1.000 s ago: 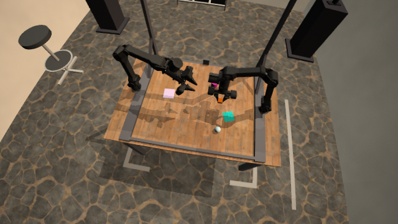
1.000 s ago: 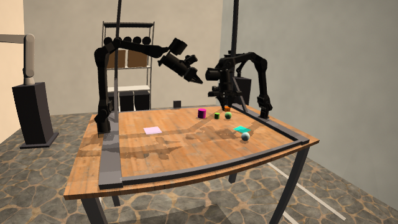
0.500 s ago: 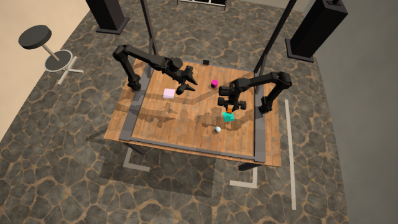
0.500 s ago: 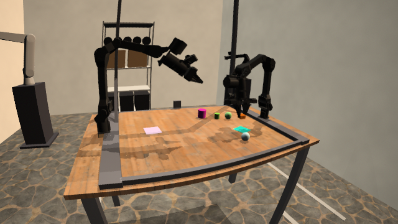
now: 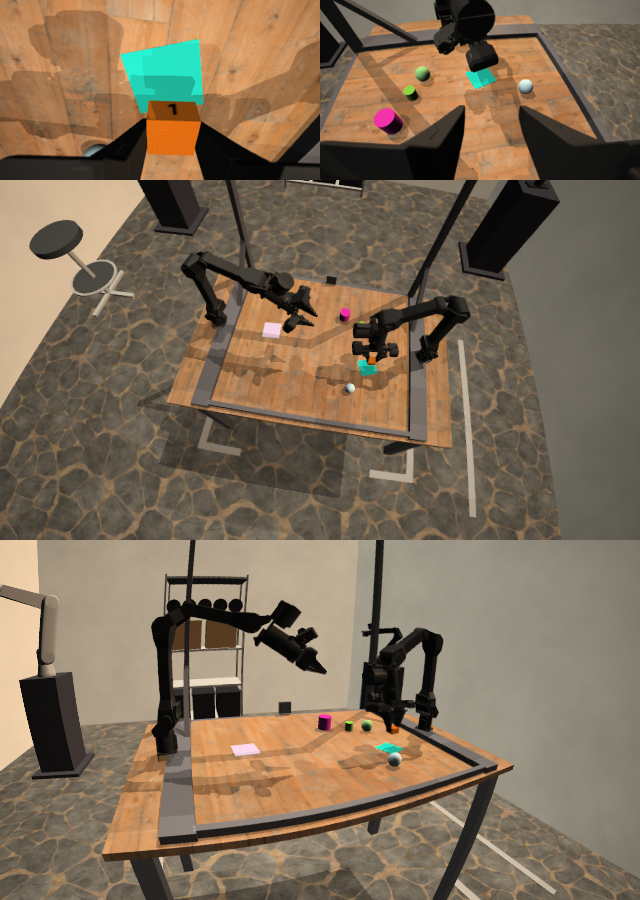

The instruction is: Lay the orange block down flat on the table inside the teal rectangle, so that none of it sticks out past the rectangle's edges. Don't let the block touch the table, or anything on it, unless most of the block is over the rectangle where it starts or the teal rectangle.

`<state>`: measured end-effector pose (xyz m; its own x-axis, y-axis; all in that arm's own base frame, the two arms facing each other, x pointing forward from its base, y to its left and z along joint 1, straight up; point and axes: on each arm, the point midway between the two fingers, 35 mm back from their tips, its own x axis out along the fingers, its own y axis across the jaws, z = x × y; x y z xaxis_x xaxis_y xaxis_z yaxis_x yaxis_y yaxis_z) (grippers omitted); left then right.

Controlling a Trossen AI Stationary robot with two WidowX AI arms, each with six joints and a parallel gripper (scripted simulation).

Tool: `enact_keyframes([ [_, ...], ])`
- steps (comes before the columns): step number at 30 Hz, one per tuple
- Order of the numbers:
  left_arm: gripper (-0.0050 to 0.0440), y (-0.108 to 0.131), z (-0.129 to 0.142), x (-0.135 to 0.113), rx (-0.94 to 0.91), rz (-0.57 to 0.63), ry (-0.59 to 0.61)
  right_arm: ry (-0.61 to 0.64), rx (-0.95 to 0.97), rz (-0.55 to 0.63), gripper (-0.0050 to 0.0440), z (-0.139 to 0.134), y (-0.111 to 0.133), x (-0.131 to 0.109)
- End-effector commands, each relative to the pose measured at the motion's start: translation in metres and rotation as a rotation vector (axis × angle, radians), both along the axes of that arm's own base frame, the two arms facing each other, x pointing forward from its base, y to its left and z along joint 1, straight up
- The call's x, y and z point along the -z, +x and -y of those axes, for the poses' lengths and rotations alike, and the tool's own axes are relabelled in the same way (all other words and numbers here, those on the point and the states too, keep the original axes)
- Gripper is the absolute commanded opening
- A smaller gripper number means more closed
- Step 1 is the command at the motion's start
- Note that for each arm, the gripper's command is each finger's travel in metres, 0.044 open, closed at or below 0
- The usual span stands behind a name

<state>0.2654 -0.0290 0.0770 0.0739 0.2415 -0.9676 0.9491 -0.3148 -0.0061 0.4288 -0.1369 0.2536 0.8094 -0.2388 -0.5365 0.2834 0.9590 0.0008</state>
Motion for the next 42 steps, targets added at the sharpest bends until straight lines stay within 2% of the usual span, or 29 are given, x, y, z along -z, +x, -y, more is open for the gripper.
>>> enact_keyframes([
  [1,-0.005,0.007,0.001,-0.007,-0.115,0.026,0.002,-0.012,0.004,0.036,0.02,0.001,-0.001,-0.016],
  [6,-0.005,0.007,0.001,-0.007,-0.222,0.025,-0.002,-0.012,0.004,0.036,0.02,0.001,-0.001,-0.016],
  [16,-0.005,0.004,0.001,-0.008,-0.228,0.028,-0.003,-0.012,0.004,0.036,0.02,0.001,-0.001,-0.016],
  [32,-0.005,0.003,0.0,0.027,-0.23,0.01,0.005,-0.012,0.004,0.036,0.02,0.001,-0.001,-0.016],
  [42,-0.005,0.004,0.0,0.039,-0.23,0.01,0.005,-0.012,0.004,0.036,0.02,0.001,-0.001,-0.016],
])
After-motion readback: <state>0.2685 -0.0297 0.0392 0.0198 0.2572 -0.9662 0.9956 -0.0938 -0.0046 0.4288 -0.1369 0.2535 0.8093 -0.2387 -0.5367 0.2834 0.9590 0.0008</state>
